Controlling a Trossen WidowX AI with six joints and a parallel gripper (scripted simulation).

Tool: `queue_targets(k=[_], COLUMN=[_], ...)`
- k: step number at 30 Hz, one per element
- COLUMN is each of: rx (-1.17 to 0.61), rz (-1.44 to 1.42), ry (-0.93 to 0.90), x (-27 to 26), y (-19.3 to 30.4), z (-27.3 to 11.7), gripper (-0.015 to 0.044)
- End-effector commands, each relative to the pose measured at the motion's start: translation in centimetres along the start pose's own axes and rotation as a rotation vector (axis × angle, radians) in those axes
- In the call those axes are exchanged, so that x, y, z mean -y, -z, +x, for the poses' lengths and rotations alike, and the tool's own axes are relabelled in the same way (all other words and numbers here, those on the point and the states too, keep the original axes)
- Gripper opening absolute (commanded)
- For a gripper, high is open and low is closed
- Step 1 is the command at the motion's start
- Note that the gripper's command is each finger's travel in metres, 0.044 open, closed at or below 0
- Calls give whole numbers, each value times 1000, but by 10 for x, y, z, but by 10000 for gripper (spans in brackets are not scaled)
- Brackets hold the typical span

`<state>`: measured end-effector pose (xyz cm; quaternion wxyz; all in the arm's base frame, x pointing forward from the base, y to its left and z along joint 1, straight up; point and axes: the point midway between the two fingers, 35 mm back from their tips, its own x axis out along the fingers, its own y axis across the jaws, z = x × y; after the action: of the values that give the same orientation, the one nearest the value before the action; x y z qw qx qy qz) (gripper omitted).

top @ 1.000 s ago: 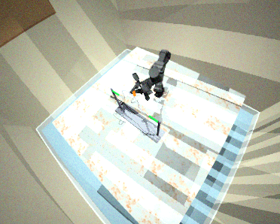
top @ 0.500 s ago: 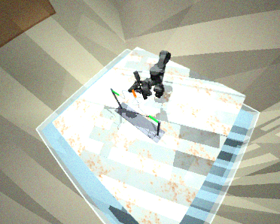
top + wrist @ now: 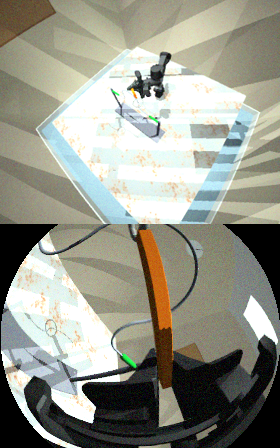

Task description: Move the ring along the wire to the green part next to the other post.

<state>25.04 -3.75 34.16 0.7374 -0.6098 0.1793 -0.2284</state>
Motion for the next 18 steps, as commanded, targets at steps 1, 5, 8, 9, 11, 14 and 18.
queue_targets(k=[1,5,8,9,11,14,18], rx=[4,11,15,17,20,23,27], rz=[-63,-114,-151,-163,-185,-216,-249], ry=[42,76,99,107,122,142,163], x=[3,6,8,9,10,11,12], y=[1,1,1,1,1,0,0], z=[0,0,0,0,0,0,1], gripper=[-150,-150,-150,-150,-150,-150,-150])
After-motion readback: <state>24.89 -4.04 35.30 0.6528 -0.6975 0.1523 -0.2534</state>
